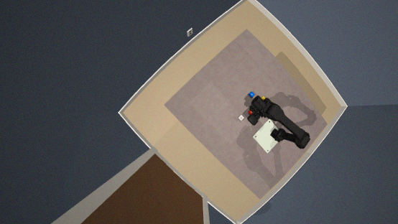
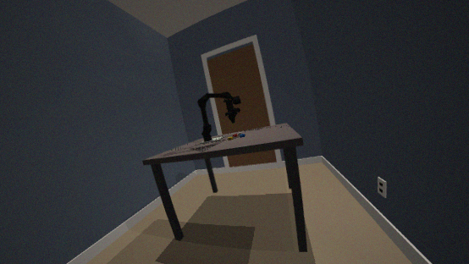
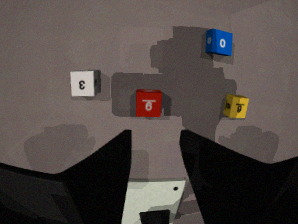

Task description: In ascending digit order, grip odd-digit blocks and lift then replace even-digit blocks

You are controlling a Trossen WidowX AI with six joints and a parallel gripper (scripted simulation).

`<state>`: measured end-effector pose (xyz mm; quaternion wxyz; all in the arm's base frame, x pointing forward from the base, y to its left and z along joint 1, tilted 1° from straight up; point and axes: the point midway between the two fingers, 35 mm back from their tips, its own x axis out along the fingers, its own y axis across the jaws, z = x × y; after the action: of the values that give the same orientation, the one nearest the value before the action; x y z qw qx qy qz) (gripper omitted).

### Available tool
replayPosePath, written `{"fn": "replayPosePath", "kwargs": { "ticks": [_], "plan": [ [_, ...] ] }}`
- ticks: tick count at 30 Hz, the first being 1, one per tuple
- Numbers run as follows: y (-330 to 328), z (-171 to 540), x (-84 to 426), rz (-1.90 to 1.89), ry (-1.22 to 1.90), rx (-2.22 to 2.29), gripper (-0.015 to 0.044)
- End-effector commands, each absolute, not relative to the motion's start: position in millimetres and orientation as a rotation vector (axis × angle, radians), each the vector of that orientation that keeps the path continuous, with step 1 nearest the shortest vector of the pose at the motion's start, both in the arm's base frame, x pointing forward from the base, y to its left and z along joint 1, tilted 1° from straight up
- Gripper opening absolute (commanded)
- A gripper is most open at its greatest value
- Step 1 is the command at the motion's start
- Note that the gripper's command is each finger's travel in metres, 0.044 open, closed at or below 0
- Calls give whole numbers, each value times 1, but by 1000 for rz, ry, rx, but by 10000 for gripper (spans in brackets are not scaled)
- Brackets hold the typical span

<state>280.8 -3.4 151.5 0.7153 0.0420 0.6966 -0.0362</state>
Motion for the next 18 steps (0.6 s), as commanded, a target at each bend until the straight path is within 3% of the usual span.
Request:
{"fn": "replayPosePath", "kwargs": {
  "ticks": [1,8,18],
  "plan": [
    [-1,121,281,-89,1554,104,225],
    [-1,74,278,-89,1554,104,400],
    [-1,62,279,-89,1554,104,400]
  ]
}}
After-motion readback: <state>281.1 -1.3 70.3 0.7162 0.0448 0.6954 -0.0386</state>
